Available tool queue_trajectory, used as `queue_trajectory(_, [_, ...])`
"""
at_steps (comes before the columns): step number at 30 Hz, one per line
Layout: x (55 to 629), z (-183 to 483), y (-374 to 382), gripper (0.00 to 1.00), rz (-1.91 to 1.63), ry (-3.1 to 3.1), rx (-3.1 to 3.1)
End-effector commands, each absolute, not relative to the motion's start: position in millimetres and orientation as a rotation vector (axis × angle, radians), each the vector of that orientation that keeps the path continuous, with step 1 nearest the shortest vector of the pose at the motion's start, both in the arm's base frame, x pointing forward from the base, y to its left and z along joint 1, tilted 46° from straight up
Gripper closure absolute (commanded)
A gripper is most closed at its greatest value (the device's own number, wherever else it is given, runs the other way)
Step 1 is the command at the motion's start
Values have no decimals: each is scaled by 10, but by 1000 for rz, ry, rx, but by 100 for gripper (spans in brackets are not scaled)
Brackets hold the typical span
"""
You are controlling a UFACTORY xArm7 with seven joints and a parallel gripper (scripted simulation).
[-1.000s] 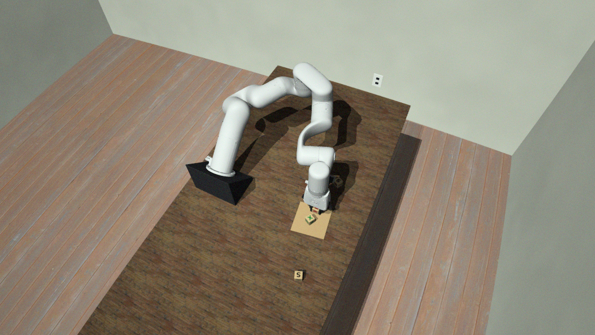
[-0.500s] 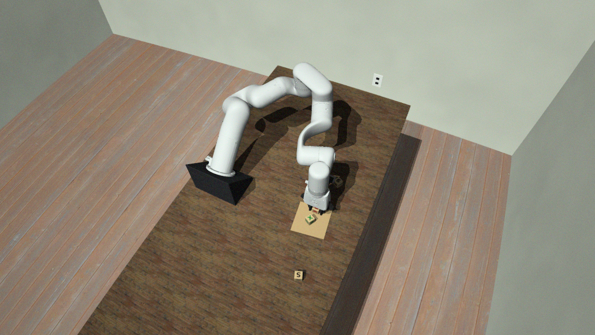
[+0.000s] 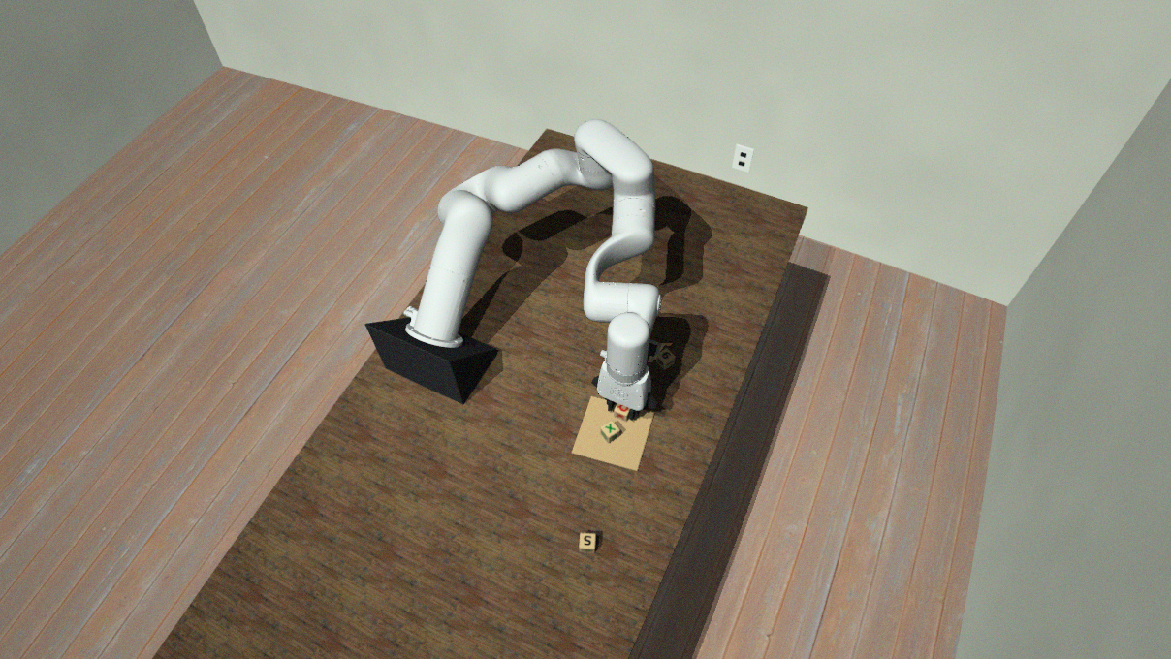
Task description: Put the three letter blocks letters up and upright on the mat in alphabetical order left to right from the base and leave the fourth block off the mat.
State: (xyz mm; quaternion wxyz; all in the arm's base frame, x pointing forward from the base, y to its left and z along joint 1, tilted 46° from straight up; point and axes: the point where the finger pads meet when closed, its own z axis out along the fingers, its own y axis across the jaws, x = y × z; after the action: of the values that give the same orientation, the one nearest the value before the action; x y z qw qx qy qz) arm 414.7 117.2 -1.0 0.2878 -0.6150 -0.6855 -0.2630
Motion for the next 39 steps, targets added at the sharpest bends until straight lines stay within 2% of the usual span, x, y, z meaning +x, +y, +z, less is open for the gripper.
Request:
queue_trajectory(1, [4170,91,1062,53,-706,-1831,-1647])
queue_trajectory(23, [4211,525,617,53,-706,-1831,-1647])
queue_trajectory(24, [4211,525,617,0,-706,-1831,-1647])
queue_trajectory(39, [4211,525,617,0,-706,-1831,-1647])
